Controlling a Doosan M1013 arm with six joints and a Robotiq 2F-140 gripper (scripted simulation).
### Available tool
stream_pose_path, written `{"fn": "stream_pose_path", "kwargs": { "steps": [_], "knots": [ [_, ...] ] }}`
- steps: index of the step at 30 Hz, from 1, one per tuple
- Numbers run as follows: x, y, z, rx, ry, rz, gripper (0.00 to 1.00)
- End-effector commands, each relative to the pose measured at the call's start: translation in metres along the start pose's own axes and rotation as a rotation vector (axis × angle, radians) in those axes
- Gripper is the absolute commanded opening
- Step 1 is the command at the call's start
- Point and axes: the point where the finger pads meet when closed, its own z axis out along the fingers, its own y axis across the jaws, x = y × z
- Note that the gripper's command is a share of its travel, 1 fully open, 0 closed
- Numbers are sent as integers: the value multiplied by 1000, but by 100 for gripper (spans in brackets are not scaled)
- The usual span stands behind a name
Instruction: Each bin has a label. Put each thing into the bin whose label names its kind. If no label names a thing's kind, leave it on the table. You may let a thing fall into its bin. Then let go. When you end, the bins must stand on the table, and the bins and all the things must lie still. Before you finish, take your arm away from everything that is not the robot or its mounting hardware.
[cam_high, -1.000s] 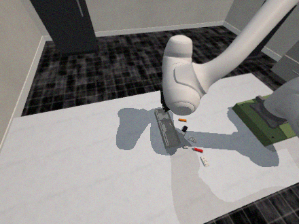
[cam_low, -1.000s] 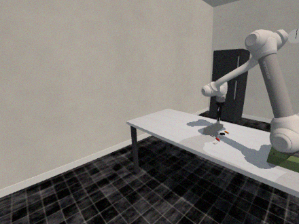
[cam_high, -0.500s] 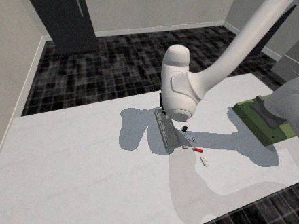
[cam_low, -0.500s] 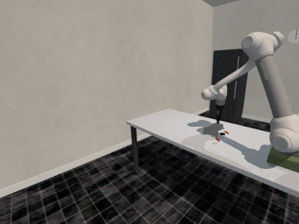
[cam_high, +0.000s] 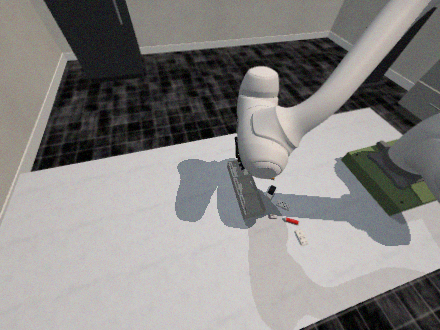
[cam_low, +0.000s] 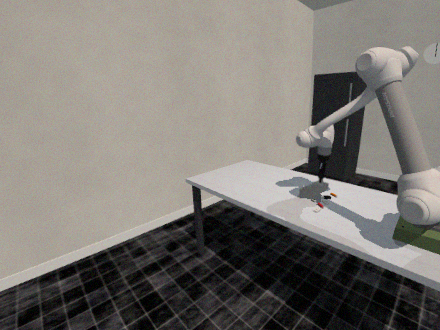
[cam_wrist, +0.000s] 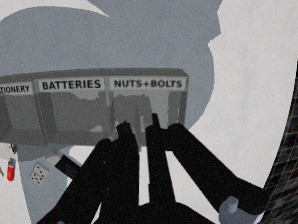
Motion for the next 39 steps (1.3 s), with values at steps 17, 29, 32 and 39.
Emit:
{"fn": "stream_pose_path", "kwargs": {
  "steps": [17,29,32,39],
  "knots": [
    [0,0,0,0,0,0,5],
    [0,0,0,0,0,0,5],
    [0,0,-4,0,0,0,5],
    [0,0,-11,0,0,0,5]
  ]
}}
